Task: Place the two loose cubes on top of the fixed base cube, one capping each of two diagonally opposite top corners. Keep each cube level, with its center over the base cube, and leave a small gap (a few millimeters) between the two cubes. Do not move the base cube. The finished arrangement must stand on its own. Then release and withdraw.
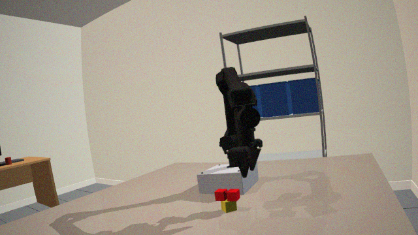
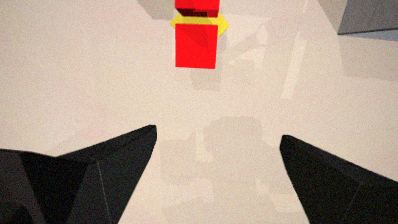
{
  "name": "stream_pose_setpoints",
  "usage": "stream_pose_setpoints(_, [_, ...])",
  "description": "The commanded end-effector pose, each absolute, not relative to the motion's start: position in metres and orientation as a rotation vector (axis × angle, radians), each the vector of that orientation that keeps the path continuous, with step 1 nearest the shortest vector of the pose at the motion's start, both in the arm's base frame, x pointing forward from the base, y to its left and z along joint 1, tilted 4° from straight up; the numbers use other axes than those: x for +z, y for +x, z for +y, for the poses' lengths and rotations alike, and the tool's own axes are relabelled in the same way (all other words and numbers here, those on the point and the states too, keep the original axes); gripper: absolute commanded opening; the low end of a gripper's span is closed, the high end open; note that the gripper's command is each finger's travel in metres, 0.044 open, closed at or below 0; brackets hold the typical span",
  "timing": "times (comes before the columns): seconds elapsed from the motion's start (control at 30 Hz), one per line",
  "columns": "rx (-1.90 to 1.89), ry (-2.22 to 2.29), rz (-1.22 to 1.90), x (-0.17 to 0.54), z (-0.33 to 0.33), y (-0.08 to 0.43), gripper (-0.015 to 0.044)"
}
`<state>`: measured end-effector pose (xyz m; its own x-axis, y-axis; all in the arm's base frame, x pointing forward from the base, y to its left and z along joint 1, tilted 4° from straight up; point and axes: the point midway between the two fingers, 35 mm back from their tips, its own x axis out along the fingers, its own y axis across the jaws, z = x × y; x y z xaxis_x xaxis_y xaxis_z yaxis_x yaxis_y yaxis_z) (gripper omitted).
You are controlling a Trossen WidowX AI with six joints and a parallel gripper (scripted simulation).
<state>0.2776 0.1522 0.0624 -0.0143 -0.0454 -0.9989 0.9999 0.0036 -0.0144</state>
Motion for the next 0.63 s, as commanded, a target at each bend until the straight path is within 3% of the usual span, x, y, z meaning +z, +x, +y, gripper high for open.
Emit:
stream_pose_setpoints(0.0, [-1.23,1.164,1.201,0.0635,0.1955,0.2535,0.04])
stream_pose_setpoints(0.6, [-1.23,1.164,1.201,0.0635,0.1977,0.2521,0.04])
